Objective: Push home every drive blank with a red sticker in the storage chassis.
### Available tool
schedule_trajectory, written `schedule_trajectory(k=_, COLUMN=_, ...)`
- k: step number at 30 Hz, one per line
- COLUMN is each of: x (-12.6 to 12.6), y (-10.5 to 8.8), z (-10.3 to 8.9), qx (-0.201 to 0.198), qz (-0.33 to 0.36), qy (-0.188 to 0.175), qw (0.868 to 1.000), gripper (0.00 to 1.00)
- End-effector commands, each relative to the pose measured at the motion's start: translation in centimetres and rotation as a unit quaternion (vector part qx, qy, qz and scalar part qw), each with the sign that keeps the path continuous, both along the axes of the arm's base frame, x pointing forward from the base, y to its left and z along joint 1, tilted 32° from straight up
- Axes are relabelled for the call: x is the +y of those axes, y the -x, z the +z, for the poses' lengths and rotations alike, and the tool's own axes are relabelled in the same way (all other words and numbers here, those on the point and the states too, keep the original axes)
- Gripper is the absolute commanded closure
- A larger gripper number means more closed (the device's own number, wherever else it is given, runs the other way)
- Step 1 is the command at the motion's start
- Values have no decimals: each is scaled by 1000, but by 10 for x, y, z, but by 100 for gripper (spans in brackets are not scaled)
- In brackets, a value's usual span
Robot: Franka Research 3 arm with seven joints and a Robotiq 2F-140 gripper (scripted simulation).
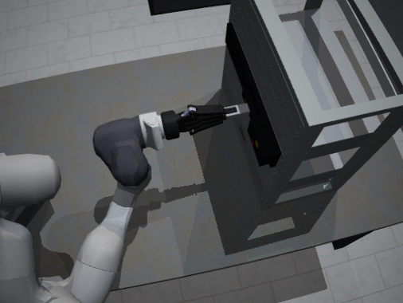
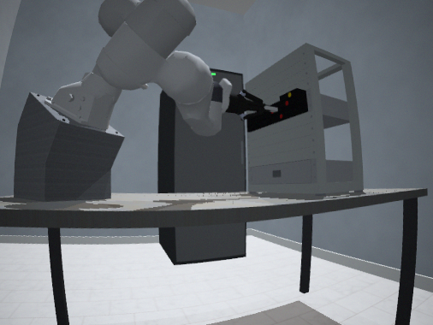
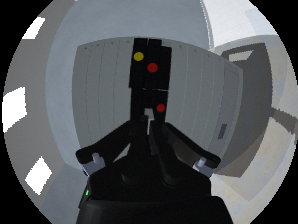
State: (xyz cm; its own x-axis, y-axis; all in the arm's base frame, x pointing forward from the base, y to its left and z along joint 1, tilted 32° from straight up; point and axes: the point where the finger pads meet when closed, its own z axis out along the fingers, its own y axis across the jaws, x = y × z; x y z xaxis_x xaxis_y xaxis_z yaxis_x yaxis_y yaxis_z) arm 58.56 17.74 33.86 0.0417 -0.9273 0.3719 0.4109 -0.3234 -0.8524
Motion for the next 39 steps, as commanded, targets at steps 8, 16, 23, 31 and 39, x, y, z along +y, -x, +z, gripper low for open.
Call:
schedule_trajectory(k=8, x=1, y=-5, z=1, qx=1, qz=-1, qy=2, qw=1000, gripper=100)
schedule_trajectory(k=16, x=1, y=-7, z=2, qx=1, qz=-1, qy=2, qw=1000, gripper=100)
schedule_trajectory(k=23, x=2, y=-7, z=2, qx=1, qz=-1, qy=2, qw=1000, gripper=100)
schedule_trajectory(k=31, x=2, y=-9, z=2, qx=1, qz=-1, qy=2, qw=1000, gripper=100)
schedule_trajectory(k=39, x=2, y=-10, z=3, qx=1, qz=-1, qy=2, qw=1000, gripper=100)
